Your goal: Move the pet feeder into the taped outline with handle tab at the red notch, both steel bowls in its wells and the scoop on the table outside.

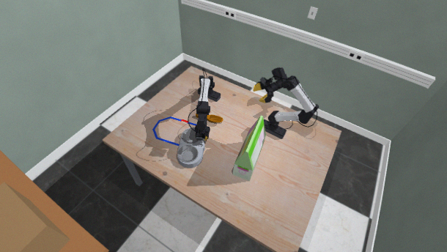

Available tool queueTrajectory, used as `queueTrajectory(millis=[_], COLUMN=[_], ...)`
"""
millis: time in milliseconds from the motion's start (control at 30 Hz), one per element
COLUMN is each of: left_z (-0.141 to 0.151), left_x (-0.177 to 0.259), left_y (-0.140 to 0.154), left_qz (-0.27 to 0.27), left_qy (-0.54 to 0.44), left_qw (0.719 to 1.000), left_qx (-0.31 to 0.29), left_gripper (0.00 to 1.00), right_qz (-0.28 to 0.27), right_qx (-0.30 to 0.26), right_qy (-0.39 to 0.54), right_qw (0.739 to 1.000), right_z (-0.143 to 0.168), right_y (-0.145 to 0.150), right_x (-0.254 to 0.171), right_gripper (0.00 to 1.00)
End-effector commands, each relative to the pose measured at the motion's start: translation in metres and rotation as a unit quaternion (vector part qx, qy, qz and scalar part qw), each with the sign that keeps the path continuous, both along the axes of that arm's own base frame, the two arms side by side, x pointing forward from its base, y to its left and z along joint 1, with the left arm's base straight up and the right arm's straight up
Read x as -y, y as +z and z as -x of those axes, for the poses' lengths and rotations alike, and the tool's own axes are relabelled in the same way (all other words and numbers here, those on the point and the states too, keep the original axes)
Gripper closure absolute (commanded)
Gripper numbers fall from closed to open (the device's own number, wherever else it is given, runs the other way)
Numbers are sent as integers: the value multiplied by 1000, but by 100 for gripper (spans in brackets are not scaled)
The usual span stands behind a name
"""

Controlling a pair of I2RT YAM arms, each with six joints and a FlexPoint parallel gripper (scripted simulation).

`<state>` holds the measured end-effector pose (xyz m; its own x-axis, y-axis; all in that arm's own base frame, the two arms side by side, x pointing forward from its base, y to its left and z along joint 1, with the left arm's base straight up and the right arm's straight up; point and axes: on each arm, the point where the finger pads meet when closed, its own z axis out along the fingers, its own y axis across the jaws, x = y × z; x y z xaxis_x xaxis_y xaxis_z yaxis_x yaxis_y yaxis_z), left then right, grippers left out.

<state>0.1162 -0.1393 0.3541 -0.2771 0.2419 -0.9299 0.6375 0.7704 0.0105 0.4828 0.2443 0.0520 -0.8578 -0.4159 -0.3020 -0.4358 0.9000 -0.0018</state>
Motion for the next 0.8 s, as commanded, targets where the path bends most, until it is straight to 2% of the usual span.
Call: queueTrajectory(millis=[0,267,400,767], left_z=[0,0,0,0], left_x=[2,2,2,2], left_y=[10,10,10,10], left_qz=[15,15,15,15], left_qy=[4,4,4,4], left_qw=[1000,1000,1000,1000], left_qx=[0,0,0,0], left_gripper=[0,0,0,0], right_qz=[1,1,-3,0], right_qx=[1,-4,3,-3], right_qy=[-1,5,3,2], right_qw=[1000,1000,1000,1000], right_z=[-7,-16,-19,-22], right_y=[1,-28,-22,-45], right_x=[-13,-25,-24,-27], right_gripper=[62,62,62,62])
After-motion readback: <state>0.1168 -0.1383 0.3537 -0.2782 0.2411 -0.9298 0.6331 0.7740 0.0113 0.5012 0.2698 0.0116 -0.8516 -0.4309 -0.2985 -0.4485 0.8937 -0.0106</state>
